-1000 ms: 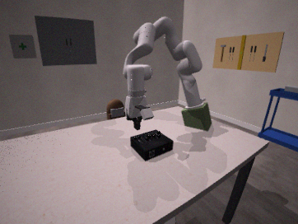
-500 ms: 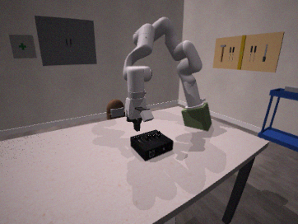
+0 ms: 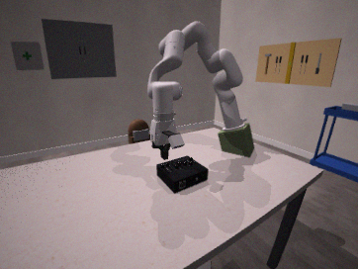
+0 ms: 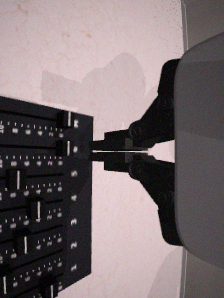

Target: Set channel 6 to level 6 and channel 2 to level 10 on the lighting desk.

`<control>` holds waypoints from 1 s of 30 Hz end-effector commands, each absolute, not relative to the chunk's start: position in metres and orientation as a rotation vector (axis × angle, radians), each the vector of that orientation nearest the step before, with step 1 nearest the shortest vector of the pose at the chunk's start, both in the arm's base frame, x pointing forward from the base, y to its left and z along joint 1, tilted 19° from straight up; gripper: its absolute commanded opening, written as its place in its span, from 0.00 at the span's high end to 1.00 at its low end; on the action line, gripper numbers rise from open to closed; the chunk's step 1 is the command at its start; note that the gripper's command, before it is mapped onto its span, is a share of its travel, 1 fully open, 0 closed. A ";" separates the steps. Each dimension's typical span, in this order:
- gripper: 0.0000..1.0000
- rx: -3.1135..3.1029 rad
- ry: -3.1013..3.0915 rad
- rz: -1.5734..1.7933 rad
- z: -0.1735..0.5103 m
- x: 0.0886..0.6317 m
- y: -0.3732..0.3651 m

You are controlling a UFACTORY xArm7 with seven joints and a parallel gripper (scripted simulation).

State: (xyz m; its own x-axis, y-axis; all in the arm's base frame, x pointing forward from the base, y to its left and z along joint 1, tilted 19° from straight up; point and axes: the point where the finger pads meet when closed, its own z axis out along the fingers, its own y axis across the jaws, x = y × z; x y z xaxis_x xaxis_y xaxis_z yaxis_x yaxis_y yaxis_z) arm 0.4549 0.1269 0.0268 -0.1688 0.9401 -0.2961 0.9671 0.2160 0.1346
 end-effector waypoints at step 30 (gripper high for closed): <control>1.00 1.783 2.181 -0.115 0.023 0.457 0.127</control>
